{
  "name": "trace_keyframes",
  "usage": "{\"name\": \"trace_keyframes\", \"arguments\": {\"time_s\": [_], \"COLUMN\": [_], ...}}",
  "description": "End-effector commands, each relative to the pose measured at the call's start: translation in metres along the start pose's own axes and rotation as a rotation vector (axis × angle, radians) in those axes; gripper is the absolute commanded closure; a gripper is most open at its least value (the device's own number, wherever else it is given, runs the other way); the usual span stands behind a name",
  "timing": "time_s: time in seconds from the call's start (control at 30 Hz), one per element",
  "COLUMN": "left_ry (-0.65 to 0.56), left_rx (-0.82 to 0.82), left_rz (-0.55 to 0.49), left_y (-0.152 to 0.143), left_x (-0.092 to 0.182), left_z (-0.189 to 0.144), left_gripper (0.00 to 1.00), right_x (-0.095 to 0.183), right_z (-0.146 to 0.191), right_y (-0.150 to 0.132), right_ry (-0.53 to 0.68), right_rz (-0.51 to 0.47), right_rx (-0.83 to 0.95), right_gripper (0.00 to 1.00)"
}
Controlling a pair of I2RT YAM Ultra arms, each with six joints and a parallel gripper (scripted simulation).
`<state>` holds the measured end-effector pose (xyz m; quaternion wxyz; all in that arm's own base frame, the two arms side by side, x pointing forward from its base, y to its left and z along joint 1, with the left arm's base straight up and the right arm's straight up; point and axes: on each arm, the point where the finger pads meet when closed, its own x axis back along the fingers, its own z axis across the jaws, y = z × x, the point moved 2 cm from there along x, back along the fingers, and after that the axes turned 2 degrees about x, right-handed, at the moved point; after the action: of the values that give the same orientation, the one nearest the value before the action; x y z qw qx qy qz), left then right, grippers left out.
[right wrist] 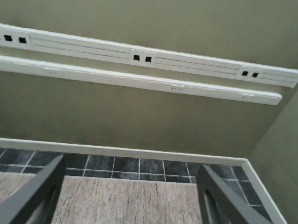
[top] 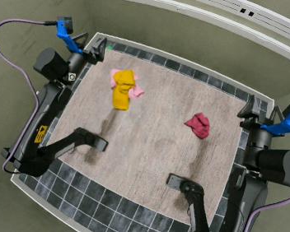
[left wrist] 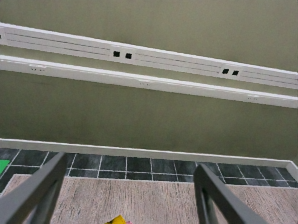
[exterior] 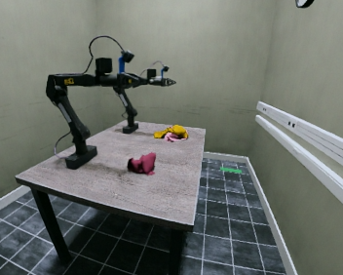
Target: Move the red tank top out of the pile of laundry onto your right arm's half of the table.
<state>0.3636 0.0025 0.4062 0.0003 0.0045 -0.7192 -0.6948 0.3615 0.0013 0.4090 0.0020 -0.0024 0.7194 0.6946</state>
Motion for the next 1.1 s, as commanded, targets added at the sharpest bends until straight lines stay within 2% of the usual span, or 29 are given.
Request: {"name": "trace_keyframes", "arguments": {"time_s": [0.0, 1.07], "left_ry": [-0.013, -0.013], "left_rx": [0.000, 0.000], "left_rz": [-0.036, -0.040], "left_y": [0.0185, 0.0207], "left_x": [0.0053, 0.0076], "left_z": [-0.0038, -0.0039], "left_gripper": [0.08, 0.08], "right_x": [0.0080, 0.0065], "right_z": [0.0033, -0.0035], "right_y": [0.0365, 0.0276], "right_ry": [0.014, -0.004], "right_rz": [-0.093, -0.060], "right_rx": [-0.009, -0.002], "right_gripper": [0.08, 0.08]}}
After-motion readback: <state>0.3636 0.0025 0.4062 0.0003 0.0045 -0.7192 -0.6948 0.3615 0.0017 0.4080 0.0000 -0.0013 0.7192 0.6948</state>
